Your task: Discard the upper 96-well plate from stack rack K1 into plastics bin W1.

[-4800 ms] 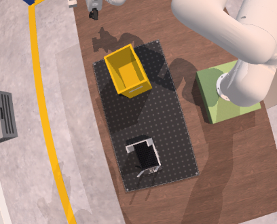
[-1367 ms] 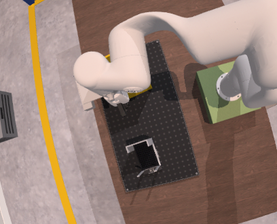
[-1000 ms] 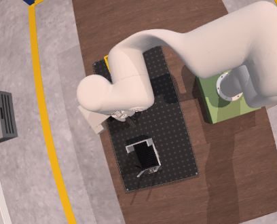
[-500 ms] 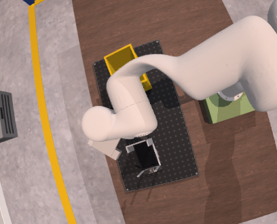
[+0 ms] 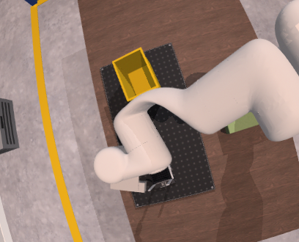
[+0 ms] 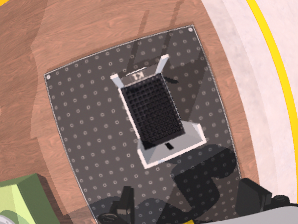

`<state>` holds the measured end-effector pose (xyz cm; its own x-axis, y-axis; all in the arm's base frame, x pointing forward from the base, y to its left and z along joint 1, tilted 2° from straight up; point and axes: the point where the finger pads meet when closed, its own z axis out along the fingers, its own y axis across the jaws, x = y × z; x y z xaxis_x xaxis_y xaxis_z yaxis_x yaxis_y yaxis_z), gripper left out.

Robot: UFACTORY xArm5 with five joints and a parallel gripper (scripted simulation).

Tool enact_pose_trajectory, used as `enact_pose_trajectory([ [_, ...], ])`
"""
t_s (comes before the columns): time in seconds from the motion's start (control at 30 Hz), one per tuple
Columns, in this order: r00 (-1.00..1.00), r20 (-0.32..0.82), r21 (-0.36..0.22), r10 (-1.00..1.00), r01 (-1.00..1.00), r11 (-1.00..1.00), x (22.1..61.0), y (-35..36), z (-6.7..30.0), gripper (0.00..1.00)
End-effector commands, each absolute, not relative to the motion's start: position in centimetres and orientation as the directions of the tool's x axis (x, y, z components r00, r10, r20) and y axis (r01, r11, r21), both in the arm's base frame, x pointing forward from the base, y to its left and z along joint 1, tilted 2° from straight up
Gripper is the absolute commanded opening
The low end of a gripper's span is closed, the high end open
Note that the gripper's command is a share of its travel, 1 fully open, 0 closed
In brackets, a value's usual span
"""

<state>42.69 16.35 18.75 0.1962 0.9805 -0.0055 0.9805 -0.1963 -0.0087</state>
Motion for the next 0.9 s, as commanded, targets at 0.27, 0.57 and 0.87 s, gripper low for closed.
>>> enact_pose_trajectory([
  [0.27,-0.135,-0.008,-0.024,0.991,0.991,0.135,42.9,21.1,17.3,1.00],
  [0.57,-0.184,-0.008,-0.026,0.983,0.983,0.183,43.0,23.7,16.5,1.00],
  [0.87,-0.184,-0.008,-0.026,0.983,0.983,0.183,43.0,23.7,16.5,1.00],
])
